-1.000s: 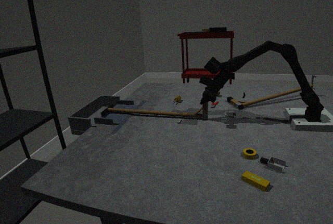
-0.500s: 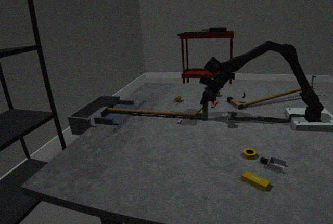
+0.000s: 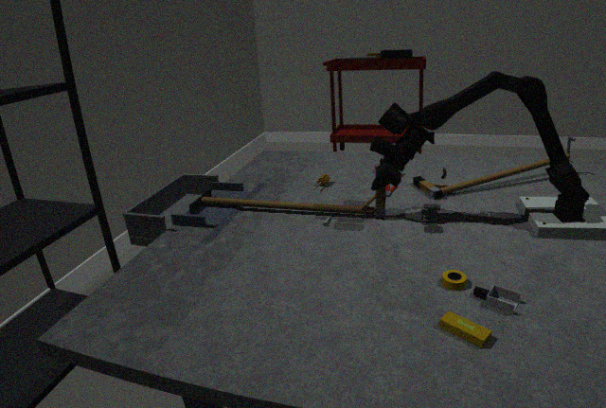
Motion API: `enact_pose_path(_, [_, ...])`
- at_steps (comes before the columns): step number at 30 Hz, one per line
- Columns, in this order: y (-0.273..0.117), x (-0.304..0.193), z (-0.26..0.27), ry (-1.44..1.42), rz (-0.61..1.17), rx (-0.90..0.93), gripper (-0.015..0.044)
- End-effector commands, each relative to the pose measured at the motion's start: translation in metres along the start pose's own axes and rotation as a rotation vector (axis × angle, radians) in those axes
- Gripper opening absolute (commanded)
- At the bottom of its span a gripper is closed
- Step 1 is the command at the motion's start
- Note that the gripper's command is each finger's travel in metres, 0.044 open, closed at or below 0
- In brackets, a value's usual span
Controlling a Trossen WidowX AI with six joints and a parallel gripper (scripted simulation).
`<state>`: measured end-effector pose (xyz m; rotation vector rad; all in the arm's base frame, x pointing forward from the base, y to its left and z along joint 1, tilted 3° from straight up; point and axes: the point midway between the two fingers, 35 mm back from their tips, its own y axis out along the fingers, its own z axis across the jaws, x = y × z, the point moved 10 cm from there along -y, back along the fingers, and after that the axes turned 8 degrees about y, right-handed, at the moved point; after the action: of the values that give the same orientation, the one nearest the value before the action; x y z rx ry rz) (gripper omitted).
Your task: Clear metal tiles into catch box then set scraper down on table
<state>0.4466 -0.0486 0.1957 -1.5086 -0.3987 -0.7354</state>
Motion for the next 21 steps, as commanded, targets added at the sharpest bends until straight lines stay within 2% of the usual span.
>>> enact_pose_path(1, [-0.009,-0.001,-0.001,0.002,-0.015,0.001,0.0000])
enact_pose_path(21, [-0.033,-0.020,-0.003,0.002,-0.017,0.000,0.0000])
